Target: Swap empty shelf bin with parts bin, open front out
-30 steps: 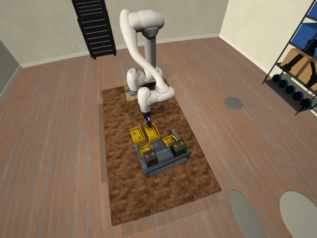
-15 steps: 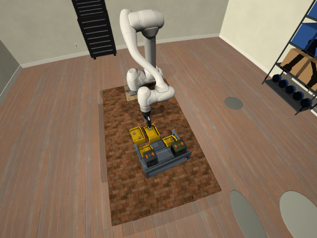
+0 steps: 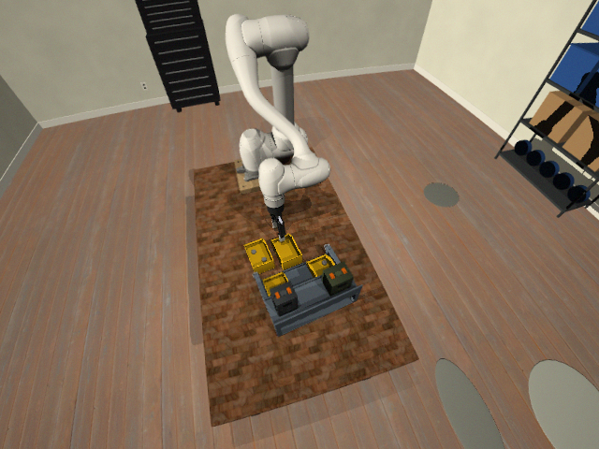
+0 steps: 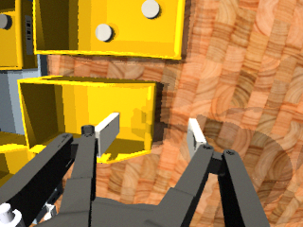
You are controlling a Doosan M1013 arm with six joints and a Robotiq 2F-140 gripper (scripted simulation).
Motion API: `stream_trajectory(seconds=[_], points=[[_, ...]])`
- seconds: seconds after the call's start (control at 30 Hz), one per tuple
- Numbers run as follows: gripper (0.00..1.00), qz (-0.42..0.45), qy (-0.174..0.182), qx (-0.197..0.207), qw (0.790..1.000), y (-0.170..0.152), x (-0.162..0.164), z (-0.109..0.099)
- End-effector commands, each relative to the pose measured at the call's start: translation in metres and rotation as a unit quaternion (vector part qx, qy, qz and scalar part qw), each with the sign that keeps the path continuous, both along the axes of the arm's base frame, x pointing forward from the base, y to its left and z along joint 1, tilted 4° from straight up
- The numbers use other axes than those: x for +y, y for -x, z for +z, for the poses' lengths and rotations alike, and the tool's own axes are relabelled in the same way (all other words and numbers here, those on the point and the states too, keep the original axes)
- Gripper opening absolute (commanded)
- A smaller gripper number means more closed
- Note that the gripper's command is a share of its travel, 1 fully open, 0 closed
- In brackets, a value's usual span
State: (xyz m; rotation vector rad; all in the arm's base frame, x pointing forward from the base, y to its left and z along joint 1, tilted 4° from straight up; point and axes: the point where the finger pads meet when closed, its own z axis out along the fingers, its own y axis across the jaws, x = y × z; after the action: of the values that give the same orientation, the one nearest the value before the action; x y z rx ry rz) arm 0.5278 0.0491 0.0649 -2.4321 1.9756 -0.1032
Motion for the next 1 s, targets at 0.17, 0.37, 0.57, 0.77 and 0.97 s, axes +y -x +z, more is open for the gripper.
stream_trajectory(seconds=[0.17,0.37,0.57,0.77,0.97], points=[[0.62,0.001,0.000,-0.002,1.000,-0.002,0.001,0.023],[0.62,0.001,0.000,-0.002,1.000,-0.002,0.001,0.036],[0.62,0.001,0.000,-0.002,1.000,-0.001,0.002,0.043],[0.62,0.001,0.000,-0.002,1.000,-0.001,0.002,0.049],[0.62,0.001,0.000,-0.002,1.000,-0.001,0.002,0.051]])
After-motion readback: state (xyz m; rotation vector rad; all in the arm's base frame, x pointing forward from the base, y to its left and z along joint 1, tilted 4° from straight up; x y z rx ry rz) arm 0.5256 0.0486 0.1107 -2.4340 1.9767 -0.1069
